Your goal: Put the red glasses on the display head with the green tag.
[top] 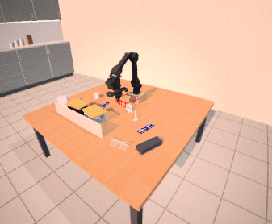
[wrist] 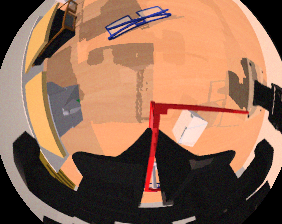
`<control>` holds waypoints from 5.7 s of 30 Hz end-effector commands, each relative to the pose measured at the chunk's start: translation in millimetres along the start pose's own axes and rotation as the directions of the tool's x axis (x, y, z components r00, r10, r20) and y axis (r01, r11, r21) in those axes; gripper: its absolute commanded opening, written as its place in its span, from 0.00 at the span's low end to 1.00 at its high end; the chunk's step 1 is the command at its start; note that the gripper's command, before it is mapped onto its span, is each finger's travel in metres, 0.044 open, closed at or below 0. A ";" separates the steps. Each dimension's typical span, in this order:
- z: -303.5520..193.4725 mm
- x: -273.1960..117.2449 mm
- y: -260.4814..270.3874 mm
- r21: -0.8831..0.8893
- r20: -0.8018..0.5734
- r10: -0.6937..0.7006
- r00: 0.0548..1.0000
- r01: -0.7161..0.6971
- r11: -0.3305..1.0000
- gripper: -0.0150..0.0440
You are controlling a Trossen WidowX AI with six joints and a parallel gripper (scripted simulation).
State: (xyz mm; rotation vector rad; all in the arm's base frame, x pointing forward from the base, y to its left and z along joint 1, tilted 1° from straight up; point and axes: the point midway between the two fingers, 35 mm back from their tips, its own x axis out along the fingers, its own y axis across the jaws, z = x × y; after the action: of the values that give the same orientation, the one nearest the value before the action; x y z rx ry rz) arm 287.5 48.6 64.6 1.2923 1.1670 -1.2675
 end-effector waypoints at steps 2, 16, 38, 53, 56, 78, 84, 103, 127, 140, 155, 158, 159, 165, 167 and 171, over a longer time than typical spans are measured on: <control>0.5 -13.7 0.3 -0.003 -0.002 0.003 1.000 -0.003 1.000 0.25; 44.5 -21.4 -8.9 0.315 -0.090 -0.028 0.996 0.055 0.948 0.25; 112.4 -38.6 -41.0 0.789 -0.274 0.019 0.962 0.213 0.576 0.25; 145.9 -51.8 -68.1 0.919 -0.371 0.129 0.919 0.344 0.195 0.25; 151.5 -54.6 -73.7 0.922 -0.385 0.158 0.909 0.370 0.115 0.25; 183.7 -76.3 -113.9 0.716 -0.407 0.409 0.817 0.563 -0.412 0.25; 190.4 -82.5 -124.4 0.601 -0.385 0.483 0.786 0.611 -0.516 0.25; 202.6 -93.2 -141.7 0.373 -0.317 0.600 0.735 0.678 -0.634 0.25; 197.1 -88.6 -134.1 0.586 -0.352 0.549 0.758 0.636 -0.502 0.25; 182.5 -77.9 -115.8 0.891 -0.407 0.421 0.810 0.455 -0.013 0.25; 162.9 -66.1 -95.2 0.764 -0.424 0.274 0.863 0.178 0.621 0.25; 158.5 -63.9 -91.1 0.678 -0.421 0.246 0.873 0.123 0.725 0.25; 157.0 -63.1 -89.7 0.646 -0.420 0.237 0.876 0.105 0.756 0.25; 147.6 -58.7 -81.7 0.418 -0.409 0.183 0.894 0.004 0.909 0.25; 144.3 -57.2 -79.1 0.331 -0.403 0.167 0.900 -0.026 0.943 0.25; 137.5 -54.4 -73.9 0.147 -0.391 0.134 0.911 -0.082 0.986 0.25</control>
State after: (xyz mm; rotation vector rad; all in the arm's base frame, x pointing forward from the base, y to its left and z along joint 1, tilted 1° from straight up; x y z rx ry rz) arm 196.3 -84.5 119.5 1.8554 1.2345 -1.1057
